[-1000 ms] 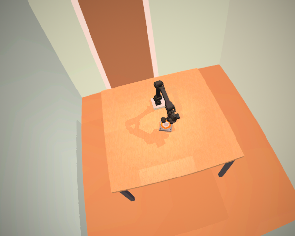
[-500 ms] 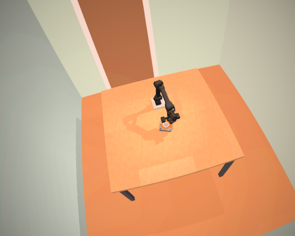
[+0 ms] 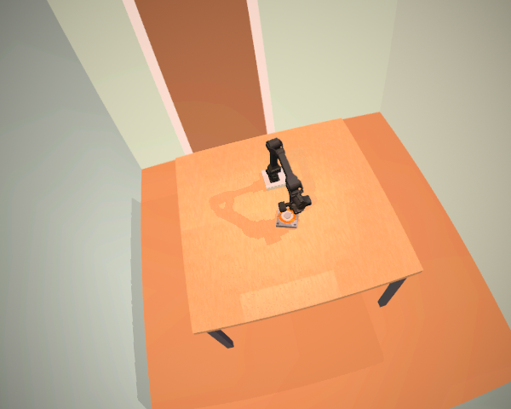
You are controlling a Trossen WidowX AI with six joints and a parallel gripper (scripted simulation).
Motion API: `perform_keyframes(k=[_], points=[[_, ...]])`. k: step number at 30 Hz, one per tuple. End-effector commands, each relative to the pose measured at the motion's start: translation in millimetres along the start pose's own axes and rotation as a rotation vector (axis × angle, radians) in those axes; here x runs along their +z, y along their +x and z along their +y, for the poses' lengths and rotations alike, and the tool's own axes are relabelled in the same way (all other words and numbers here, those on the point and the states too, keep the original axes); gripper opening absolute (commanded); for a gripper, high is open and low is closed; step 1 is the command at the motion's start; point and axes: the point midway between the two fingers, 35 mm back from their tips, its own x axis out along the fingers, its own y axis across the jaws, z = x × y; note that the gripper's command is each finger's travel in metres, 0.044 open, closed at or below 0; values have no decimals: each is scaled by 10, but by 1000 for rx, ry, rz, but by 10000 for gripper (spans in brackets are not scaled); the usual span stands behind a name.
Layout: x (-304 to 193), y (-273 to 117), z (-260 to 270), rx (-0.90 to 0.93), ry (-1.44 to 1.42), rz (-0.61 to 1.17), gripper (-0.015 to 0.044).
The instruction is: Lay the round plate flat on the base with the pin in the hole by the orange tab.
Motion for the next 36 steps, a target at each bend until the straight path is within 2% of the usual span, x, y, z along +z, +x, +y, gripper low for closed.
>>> perform_keyframes(k=[1,36], points=[[-81,27,-7,0,3,25,0],[-167,27,-38,0,3,26,0]])
